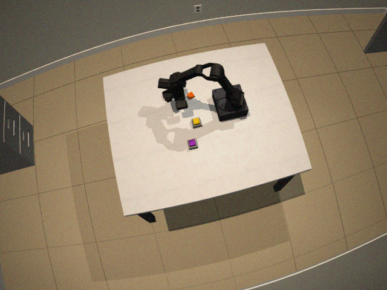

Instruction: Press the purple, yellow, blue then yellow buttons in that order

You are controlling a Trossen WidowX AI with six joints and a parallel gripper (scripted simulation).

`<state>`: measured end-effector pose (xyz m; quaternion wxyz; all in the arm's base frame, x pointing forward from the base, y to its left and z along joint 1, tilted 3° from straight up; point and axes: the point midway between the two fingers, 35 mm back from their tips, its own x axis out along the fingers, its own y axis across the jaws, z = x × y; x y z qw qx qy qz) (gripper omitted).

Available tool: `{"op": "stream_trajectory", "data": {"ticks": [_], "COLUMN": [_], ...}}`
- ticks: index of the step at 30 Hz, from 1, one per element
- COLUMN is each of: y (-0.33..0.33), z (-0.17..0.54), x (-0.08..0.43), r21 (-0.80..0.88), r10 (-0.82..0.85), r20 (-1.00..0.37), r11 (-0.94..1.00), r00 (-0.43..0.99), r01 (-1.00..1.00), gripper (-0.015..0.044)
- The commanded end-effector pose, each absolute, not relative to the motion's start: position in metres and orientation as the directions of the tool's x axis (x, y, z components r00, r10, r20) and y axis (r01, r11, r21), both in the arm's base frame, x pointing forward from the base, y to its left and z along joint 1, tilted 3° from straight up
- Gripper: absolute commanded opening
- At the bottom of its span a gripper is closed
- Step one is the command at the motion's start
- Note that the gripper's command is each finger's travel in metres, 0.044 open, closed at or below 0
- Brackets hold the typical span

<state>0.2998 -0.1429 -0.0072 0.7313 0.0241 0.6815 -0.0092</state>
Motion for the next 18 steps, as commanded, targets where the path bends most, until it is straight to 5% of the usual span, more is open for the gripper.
{"op": "stream_trajectory", "data": {"ticks": [1, 18], "y": [-0.142, -0.145], "z": [-0.009, 0.088], "x": [0.299, 0.293], "r21": [0.028, 0.027], "r10": [0.025, 0.024], "r20": [-0.997, -0.997], "r11": [0.998, 0.998], "r00": [0.067, 0.068], "r01": [0.048, 0.048], "gripper": [0.0020, 0.0020]}}
